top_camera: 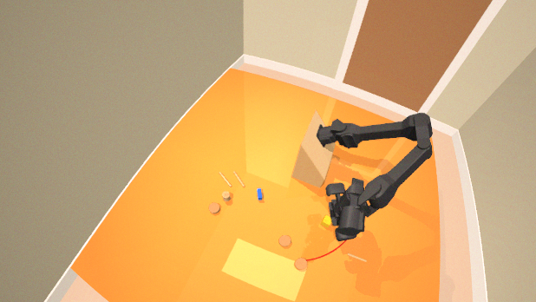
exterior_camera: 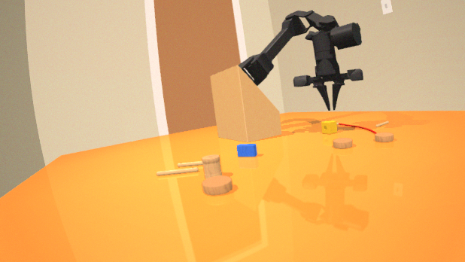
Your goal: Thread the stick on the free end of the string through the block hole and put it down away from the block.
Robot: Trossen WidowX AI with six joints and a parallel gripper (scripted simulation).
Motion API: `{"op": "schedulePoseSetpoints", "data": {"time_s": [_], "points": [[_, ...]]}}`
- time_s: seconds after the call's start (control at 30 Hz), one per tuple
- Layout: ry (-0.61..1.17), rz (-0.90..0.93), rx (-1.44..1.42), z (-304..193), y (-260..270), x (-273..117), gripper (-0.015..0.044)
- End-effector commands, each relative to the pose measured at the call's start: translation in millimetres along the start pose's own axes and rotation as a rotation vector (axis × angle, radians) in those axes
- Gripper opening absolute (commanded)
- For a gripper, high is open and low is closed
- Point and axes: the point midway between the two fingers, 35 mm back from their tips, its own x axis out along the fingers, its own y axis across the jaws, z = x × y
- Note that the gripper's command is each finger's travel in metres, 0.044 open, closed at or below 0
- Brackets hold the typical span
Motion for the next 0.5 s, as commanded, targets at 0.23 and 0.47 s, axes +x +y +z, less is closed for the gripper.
{"op": "schedulePoseSetpoints", "data": {"time_s": [0.23,0.47], "points": [[0.015,0.011,-0.616,98.7,-1.9,0.7,0.0315],[-0.012,-0.006,-0.864,137.6,4.2,-1.9,0.044]]}}
